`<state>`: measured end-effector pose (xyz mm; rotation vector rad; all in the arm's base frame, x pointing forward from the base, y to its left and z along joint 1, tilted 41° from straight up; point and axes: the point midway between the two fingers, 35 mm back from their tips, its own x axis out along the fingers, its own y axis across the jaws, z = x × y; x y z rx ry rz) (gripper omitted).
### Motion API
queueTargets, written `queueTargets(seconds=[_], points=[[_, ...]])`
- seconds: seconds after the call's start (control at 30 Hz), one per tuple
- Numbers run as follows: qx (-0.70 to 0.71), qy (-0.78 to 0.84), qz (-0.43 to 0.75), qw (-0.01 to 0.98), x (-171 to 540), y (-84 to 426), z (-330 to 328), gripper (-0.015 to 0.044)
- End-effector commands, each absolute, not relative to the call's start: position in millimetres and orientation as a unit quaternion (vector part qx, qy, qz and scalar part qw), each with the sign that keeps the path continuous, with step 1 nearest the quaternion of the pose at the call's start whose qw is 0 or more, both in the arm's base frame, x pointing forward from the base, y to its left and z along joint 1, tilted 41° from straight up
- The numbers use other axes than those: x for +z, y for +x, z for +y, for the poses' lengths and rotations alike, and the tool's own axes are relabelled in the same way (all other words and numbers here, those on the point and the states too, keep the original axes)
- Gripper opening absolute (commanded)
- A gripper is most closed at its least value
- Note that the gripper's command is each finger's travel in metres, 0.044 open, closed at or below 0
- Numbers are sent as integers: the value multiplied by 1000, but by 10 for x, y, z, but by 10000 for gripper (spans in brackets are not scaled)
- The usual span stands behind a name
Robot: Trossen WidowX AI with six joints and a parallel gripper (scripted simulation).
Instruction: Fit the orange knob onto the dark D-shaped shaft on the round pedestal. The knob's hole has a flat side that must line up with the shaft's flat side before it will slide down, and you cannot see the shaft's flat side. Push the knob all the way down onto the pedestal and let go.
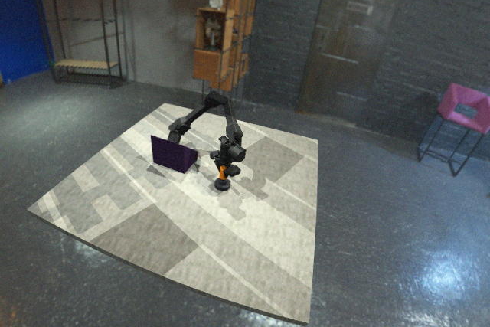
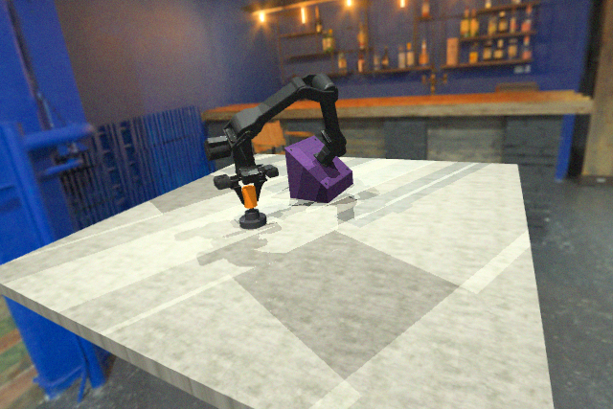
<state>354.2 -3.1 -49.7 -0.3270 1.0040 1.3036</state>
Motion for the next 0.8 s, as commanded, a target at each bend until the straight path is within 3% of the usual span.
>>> queueTargets(seconds=[0.0, 0.77], points=[[578, -143, 444, 670, -508, 3551, -25, 0], [586, -156, 434, 667, -515, 3551, -19, 0]])
